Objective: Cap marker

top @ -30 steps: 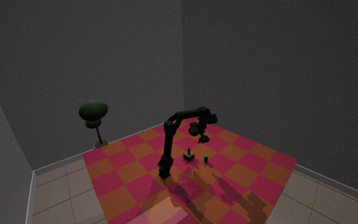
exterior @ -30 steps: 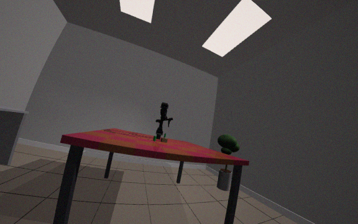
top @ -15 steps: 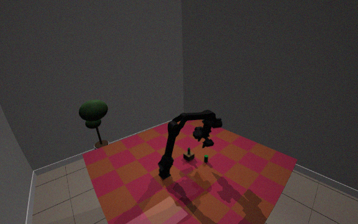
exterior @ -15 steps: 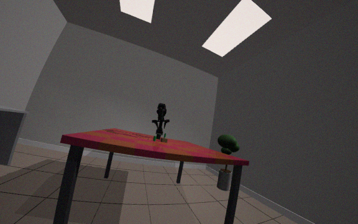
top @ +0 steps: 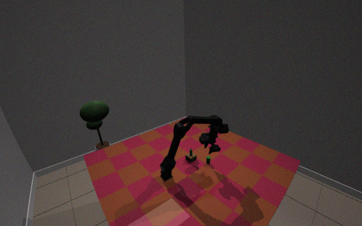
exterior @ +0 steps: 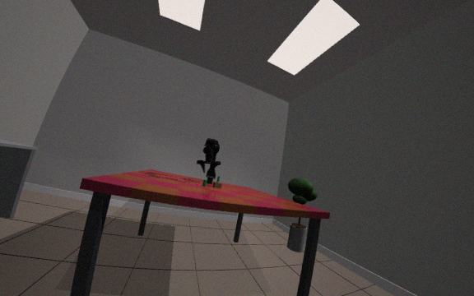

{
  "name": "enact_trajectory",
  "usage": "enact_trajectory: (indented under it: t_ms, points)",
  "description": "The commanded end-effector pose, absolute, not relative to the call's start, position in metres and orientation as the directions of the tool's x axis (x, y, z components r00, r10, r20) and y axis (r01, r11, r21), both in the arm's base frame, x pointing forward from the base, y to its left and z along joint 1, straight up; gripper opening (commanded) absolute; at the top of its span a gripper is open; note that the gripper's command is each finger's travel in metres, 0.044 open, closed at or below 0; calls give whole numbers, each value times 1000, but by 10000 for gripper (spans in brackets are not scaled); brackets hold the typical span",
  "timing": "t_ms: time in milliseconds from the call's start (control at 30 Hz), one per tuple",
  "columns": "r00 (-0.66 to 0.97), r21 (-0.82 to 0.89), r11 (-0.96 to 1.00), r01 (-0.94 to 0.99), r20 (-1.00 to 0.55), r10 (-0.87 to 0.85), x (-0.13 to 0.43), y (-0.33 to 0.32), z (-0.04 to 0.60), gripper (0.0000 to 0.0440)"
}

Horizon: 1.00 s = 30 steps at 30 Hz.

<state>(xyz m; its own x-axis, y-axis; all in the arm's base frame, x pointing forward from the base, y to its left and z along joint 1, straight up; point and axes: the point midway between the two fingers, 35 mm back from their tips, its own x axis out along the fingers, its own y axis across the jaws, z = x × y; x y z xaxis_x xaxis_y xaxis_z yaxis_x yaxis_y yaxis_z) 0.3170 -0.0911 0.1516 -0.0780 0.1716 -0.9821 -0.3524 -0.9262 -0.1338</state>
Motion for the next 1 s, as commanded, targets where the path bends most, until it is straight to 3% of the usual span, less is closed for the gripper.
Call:
enact_trajectory:
  t_ms: [0, 967]
  points:
    - [-92, -113, -929, -353, -984, 154, 320, -98, 142, 311]
    - [-188, -14, -952, -307, -979, 75, 321, -100, 66, 248]
